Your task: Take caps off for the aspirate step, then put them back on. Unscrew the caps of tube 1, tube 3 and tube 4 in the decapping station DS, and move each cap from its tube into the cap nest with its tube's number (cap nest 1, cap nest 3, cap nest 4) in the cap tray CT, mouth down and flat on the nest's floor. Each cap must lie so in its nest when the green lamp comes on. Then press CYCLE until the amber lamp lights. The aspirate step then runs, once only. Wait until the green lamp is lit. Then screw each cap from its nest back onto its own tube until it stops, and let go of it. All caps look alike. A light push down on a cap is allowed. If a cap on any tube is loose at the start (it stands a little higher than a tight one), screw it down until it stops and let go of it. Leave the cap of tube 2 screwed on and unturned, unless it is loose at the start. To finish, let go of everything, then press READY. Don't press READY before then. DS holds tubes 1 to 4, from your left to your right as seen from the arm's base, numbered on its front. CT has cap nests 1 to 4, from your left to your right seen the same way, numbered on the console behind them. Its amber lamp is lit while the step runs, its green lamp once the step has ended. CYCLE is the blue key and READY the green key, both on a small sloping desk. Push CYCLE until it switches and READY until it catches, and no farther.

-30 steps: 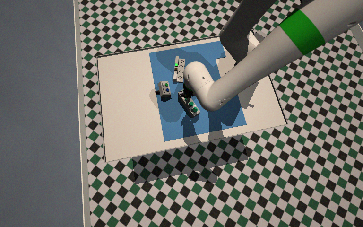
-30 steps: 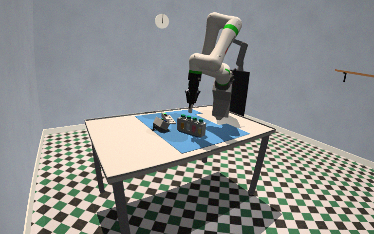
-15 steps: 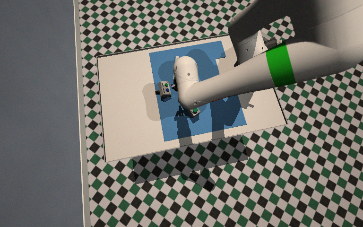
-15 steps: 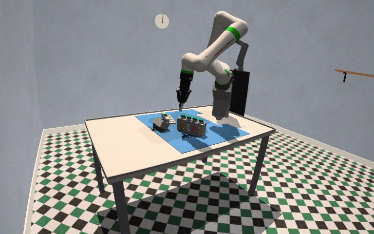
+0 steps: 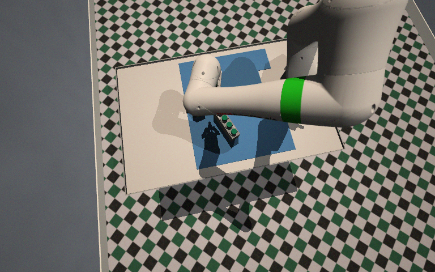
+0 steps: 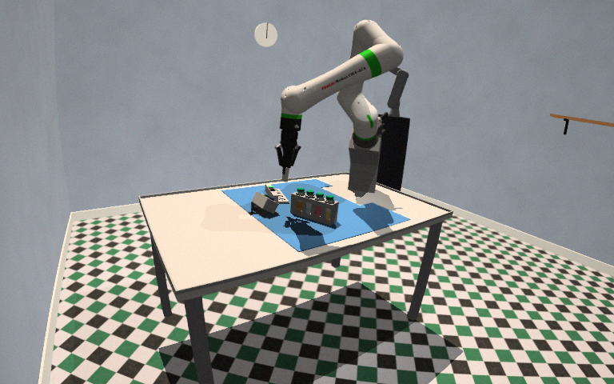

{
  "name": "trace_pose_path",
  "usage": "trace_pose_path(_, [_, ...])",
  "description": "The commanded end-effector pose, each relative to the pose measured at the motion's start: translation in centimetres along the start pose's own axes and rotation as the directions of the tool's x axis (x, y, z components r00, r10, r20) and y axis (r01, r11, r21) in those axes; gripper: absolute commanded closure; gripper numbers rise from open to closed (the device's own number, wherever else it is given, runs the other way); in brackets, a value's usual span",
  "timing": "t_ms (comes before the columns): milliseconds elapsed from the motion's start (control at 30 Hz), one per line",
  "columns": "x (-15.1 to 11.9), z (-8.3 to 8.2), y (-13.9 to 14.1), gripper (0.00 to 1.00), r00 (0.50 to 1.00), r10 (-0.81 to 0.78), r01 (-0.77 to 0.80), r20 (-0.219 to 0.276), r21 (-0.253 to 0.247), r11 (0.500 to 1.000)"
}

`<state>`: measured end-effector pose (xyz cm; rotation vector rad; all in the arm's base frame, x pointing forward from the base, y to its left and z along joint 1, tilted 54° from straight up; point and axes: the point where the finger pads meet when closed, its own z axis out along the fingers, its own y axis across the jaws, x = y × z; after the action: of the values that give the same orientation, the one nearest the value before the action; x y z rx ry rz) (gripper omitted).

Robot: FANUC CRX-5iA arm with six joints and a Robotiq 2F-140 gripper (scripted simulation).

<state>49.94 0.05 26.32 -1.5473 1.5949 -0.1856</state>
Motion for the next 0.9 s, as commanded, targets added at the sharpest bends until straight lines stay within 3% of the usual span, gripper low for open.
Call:
trace_pose_path(0, [1.2,0.9,-0.5,1.00,0.999,-0.004,0.005,0.055,-0.018,1.000])
trace_pose_path(133, [3.4,2.8,-2.1,1.00,0.999,-0.004,0.005,0.055,-0.018,1.000])
trace_pose_path(500, [7.1,5.9,-4.9,1.00,0.999,-0.004,0.005,0.055,-0.018,1.000])
trace_pose_path(767, [7.1,5.9,-4.9,1.00,0.999,-0.004,0.005,0.055,-0.018,1.000])
trace_pose_path(867, [7.1,6.8,-4.9,1.00,0.999,-0.004,0.005,0.055,-0.018,1.000])
